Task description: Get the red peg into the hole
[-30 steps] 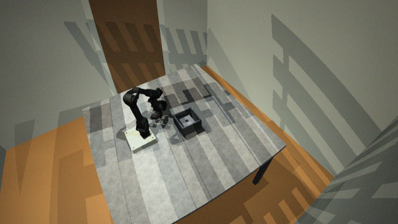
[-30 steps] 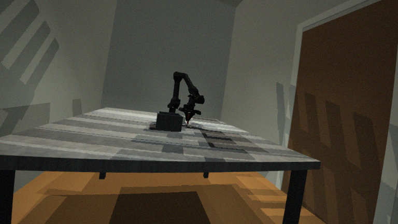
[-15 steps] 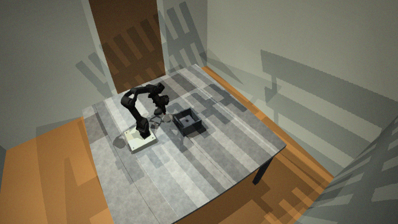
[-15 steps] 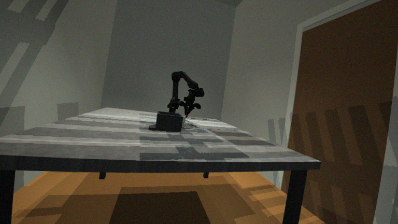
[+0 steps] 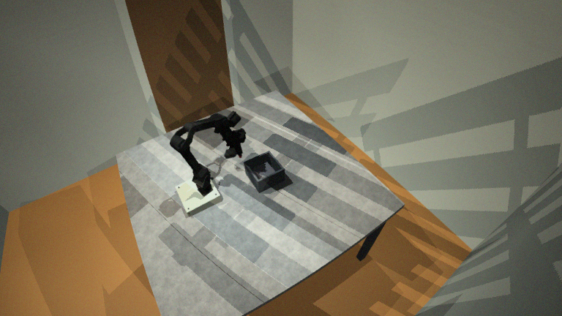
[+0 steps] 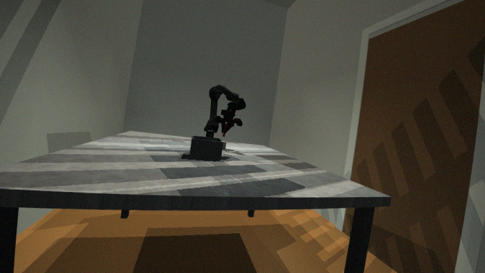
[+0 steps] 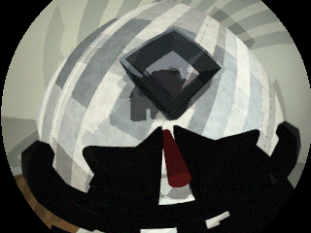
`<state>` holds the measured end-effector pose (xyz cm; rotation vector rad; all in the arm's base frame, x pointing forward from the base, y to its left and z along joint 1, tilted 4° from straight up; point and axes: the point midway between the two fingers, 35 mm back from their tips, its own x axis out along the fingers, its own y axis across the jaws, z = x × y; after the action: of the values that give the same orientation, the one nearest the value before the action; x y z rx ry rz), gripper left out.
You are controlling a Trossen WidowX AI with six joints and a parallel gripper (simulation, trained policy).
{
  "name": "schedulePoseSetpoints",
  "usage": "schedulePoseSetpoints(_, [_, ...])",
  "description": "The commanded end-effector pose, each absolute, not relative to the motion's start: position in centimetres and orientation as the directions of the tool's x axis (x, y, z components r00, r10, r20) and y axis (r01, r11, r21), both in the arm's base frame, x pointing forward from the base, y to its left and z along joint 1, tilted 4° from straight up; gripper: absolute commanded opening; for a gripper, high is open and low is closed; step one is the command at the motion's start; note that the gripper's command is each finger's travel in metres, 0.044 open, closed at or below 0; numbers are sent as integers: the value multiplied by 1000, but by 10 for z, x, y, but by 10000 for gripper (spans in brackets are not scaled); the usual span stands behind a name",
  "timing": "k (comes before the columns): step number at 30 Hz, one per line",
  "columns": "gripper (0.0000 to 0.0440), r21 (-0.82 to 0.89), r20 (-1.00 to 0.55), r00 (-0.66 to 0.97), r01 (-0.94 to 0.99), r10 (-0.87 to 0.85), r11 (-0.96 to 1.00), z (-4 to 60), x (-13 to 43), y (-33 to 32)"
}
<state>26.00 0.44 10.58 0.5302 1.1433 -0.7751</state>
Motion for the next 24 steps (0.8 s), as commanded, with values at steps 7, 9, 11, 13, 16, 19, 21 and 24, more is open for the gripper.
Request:
schedulePoseSetpoints(7, [0,-17,-937,196,801,-288,599,110,276,-33])
schedulePoseSetpoints(9, [0,-14,-937,195,808,-290,589,110,280,-41])
schedulePoseSetpoints(11, [0,-11,-936,196,815,-292,579,109,283,-48])
schedulePoseSetpoints(13, [0,-6,-935,196,822,-294,569,108,286,-55])
schedulePoseSetpoints(16, [0,1,-934,198,833,-297,553,106,291,-66])
schedulePoseSetpoints(19, [0,8,-934,199,844,-298,537,103,296,-76])
schedulePoseSetpoints(21, [0,13,-934,199,850,-298,526,101,299,-83])
schedulePoseSetpoints(24, [1,20,-935,198,859,-296,512,97,304,-92])
